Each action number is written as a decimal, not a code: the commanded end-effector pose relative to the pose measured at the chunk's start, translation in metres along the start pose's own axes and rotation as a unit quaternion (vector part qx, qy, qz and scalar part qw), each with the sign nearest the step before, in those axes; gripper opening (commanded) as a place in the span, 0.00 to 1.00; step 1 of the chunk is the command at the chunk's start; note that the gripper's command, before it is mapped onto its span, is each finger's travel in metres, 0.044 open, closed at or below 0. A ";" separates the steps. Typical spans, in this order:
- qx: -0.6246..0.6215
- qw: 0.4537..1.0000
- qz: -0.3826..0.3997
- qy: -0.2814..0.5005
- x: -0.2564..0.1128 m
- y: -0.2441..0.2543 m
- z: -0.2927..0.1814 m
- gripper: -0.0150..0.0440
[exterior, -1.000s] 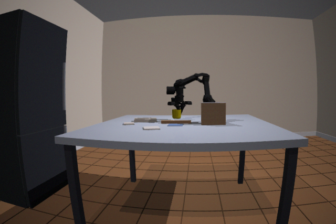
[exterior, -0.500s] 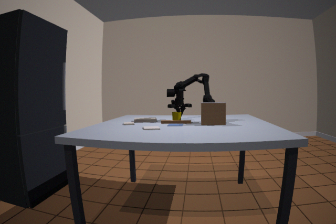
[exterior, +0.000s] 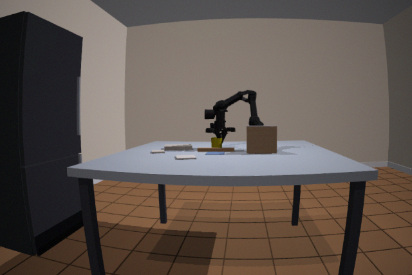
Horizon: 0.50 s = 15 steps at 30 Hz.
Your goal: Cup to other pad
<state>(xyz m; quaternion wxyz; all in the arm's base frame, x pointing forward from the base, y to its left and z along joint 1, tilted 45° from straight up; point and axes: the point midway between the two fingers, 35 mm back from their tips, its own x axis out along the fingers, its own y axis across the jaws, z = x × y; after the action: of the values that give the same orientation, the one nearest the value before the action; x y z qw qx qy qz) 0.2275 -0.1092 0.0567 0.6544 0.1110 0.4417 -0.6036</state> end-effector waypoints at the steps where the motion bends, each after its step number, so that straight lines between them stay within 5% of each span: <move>1: 0.001 1.000 0.000 0.000 0.000 0.000 0.000 0.39; 4: 0.001 1.000 0.000 0.000 0.000 0.000 0.000 0.50; 15: 0.001 1.000 0.000 0.000 -0.004 0.000 0.000 0.50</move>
<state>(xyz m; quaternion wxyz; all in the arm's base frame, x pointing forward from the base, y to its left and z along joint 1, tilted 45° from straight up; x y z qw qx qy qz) 0.2275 -0.1085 0.0575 0.6541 0.1100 0.4424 -0.6036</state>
